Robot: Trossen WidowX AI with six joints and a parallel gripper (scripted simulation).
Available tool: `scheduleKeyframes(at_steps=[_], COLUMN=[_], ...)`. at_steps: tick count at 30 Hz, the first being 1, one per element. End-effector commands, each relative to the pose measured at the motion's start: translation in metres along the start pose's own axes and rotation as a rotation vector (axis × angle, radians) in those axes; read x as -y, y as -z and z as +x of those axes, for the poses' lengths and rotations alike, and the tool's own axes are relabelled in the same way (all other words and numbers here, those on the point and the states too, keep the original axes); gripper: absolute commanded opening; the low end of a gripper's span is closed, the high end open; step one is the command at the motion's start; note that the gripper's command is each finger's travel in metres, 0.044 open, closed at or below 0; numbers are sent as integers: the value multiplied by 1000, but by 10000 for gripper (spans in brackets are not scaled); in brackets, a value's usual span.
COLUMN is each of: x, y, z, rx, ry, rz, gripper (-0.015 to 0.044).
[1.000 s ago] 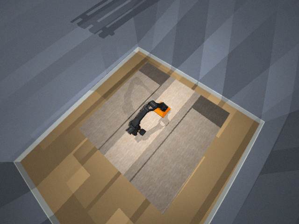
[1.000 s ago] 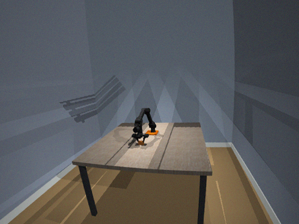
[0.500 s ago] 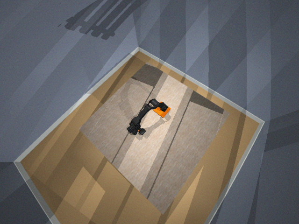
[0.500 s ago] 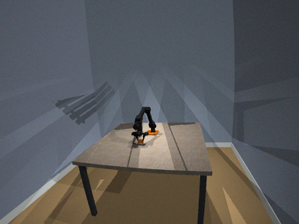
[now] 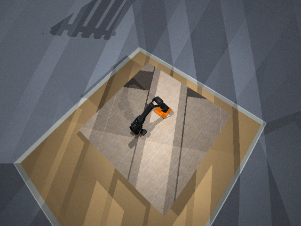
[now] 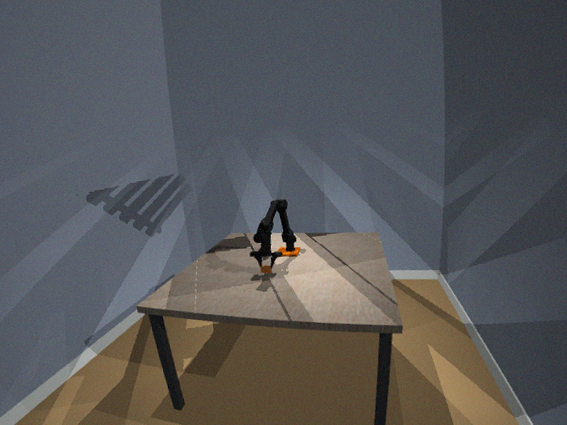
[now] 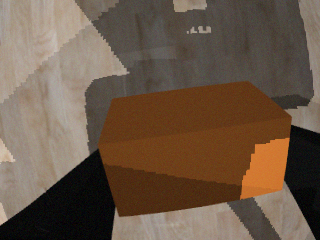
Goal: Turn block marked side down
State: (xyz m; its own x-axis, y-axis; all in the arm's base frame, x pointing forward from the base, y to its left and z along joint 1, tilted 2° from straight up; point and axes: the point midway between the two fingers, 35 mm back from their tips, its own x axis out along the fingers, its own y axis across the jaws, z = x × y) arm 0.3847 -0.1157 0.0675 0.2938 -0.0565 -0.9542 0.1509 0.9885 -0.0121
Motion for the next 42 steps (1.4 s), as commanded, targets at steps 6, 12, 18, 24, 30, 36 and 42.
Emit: scheduleKeyframes(at_steps=[6, 12, 18, 24, 30, 36, 42], x=[-1, -1, -1, 0, 2, 2, 2], y=[3, 6, 9, 5, 3, 3, 6], z=[0, 0, -2, 11, 24, 34, 39], rx=[120, 202, 264, 334, 428, 521, 613], ry=[-2, -1, 0, -1, -2, -2, -3], rz=[-8, -10, -12, -7, -3, -1, -1], gripper=[0, 0, 0, 0, 0, 0, 0])
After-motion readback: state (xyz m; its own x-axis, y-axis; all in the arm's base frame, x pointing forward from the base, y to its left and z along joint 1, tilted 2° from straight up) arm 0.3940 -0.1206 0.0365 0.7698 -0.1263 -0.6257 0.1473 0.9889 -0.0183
